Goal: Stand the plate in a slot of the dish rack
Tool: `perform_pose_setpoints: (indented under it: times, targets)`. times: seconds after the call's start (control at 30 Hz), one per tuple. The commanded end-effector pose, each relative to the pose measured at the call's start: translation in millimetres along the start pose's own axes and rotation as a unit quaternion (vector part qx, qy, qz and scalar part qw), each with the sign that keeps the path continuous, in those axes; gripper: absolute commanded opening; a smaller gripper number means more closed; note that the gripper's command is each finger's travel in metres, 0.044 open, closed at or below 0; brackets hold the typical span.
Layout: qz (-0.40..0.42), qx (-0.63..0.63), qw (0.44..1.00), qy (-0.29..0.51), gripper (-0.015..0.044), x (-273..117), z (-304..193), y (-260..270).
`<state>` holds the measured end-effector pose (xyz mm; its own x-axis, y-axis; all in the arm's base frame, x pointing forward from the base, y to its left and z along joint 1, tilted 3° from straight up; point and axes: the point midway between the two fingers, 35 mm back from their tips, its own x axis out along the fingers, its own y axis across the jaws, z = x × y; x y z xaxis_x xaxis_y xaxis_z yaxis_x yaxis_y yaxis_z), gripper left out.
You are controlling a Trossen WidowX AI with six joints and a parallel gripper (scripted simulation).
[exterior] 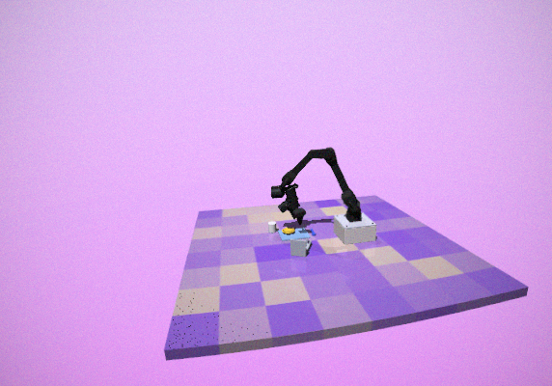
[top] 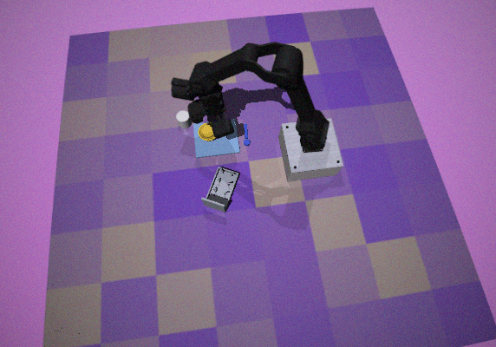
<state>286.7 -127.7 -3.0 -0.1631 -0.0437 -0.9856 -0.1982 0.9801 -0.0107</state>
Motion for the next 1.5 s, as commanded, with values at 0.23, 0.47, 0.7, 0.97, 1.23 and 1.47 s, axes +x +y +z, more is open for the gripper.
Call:
perform_pose_setpoints:
  times: [0.23,0.47,0.7,0.97,1.23,1.47]
  targets:
    - [0.027,0.071,0.992,-0.099,0.0400,-24,49,10]
    - [0.027,0.071,0.992,-0.099,0.0400,-16,50,10]
    - [0.027,0.071,0.992,-0.099,0.0400,-5,52,10]
    - [0.027,0.072,0.992,-0.099,0.0400,7,55,11]
    - [0.027,0.072,0.992,-0.099,0.0400,20,57,11]
    - [0.027,0.072,0.992,-0.099,0.0400,31,59,12]
